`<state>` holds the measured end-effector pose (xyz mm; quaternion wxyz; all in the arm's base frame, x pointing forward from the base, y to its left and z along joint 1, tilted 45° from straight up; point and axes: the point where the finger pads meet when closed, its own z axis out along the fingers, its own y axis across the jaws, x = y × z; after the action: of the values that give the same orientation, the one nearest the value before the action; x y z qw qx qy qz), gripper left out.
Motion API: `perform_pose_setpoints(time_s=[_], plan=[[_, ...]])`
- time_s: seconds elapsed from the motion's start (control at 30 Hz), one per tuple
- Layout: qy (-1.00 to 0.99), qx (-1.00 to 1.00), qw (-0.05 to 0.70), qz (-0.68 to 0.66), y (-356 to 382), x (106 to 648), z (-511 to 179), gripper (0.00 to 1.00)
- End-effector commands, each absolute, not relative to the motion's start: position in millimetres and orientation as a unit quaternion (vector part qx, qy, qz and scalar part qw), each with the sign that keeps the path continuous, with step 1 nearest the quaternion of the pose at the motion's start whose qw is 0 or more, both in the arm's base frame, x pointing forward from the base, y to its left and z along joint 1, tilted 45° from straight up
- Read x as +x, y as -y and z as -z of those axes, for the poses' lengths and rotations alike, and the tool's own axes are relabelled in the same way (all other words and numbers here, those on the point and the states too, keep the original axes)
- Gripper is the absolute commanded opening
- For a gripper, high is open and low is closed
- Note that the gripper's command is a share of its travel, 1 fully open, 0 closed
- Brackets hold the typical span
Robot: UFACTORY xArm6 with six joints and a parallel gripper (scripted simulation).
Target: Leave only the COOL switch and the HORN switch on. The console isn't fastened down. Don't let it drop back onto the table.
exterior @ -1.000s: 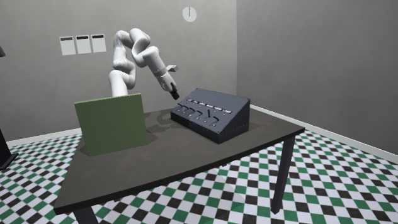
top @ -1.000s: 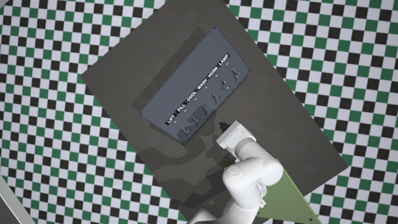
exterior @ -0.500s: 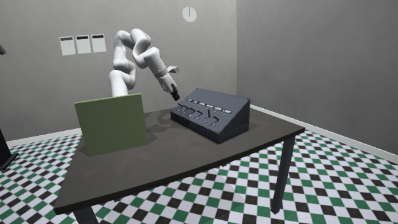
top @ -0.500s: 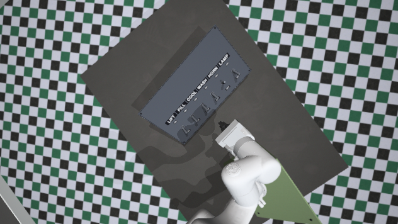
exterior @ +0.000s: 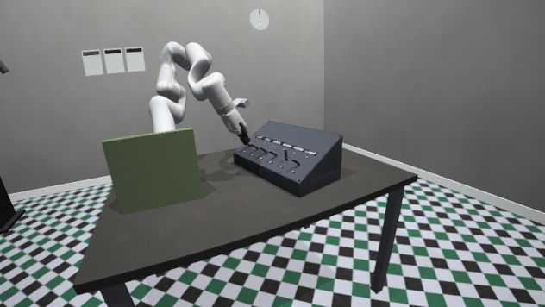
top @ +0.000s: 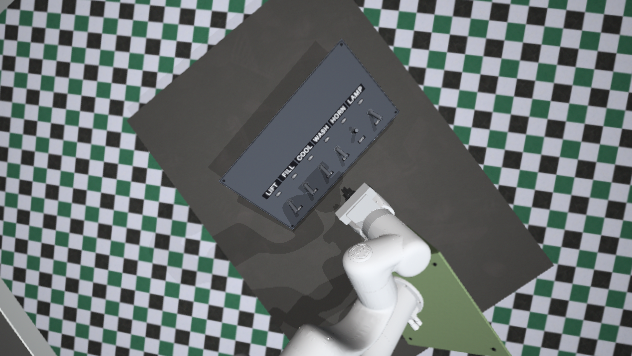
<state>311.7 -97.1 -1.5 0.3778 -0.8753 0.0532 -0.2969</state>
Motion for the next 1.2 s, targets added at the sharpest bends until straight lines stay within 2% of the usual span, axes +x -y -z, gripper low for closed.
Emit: perform_pose_setpoints(time_s=[0.0, 0.47, 1.17], plan=[[-0.053, -0.876, 0.376, 0.299, 94.9, 316.9, 4.8, 0.00], [-0.053, -0.876, 0.376, 0.299, 65.7, 343.0, 29.8, 0.00], [-0.053, -0.876, 0.376, 0.299, 53.3, 354.1, 40.4, 0.00]])
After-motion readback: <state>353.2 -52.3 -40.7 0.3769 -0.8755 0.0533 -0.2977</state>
